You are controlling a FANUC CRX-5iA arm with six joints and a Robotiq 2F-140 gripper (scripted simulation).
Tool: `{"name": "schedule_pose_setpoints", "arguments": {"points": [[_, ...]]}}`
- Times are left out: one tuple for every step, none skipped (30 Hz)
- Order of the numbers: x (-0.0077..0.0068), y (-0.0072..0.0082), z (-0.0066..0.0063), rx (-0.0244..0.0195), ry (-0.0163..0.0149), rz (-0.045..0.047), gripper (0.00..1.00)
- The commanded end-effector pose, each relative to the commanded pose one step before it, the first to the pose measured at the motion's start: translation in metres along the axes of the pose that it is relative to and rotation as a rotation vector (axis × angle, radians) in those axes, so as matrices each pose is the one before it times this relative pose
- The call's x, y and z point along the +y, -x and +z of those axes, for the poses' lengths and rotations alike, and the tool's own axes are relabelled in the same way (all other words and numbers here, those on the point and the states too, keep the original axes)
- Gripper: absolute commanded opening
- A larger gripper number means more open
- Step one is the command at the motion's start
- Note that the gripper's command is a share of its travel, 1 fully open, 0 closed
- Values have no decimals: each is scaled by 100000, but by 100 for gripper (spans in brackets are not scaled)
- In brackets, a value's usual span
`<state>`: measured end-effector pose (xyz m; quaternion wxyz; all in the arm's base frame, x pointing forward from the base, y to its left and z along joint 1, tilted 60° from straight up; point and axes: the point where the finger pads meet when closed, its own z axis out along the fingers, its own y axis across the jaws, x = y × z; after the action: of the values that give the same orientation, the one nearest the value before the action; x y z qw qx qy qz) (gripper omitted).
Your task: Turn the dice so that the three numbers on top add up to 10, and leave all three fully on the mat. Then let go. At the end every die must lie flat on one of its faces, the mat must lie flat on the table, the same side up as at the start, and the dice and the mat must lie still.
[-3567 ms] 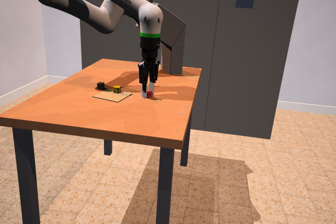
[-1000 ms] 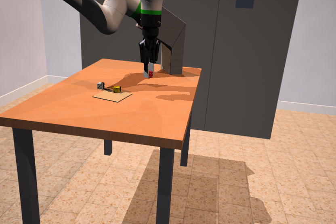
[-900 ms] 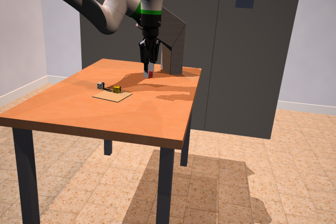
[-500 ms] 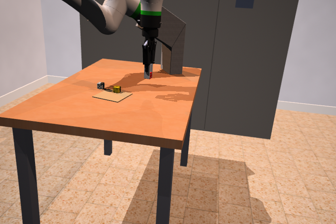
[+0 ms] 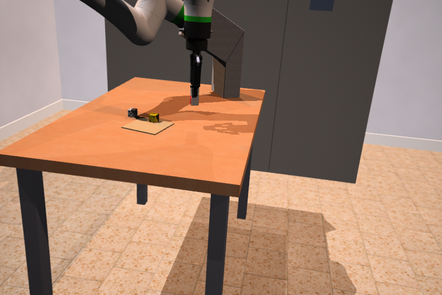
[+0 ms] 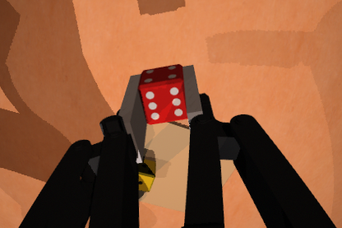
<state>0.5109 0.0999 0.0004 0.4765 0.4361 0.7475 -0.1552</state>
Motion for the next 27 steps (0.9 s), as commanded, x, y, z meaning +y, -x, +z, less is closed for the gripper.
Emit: {"name": "schedule_pose_setpoints", "arguments": {"points": [[84,79,159,654,-843,-17392,16],[1,4,9,0,0,-737,16],[8,39,76,0,0,-6507,16],[1,6,12,0,0,-1065,16],[0,0,0,0,0,0,16],[0,0,0,0,0,0,16],[5,39,75,0,0,-6399,16],[2,31,60,0,0,-5122,16],[0,23,44,0,0,-3813,16],[-1,15,30,0,0,-2554,16],[-1,9,17,0,0,-1440,16],[0,3,7,0,0,-579,16],[0,1,1,0,0,-89,16],[0,-1,1,-73,0,0,16],[1,-4,7,-478,2,-1,16],[6,-11,14,-1191,24,-1,16],[23,-23,12,-2116,113,5,16],[64,-42,-10,-3154,338,26,16],[140,-74,-68,-4205,775,74,16],[25,-84,34,-5396,180,-20,16],[-30,-76,66,-5757,-87,-91,16],[0,0,0,0,0,0,16],[0,0,0,0,0,0,16],[4,-12,0,-821,36,-6,16],[-13,-119,48,-7021,15,-80,16],[-40,-124,48,-5875,-138,-117,16],[3,-30,-6,-1356,47,-17,16]]}}
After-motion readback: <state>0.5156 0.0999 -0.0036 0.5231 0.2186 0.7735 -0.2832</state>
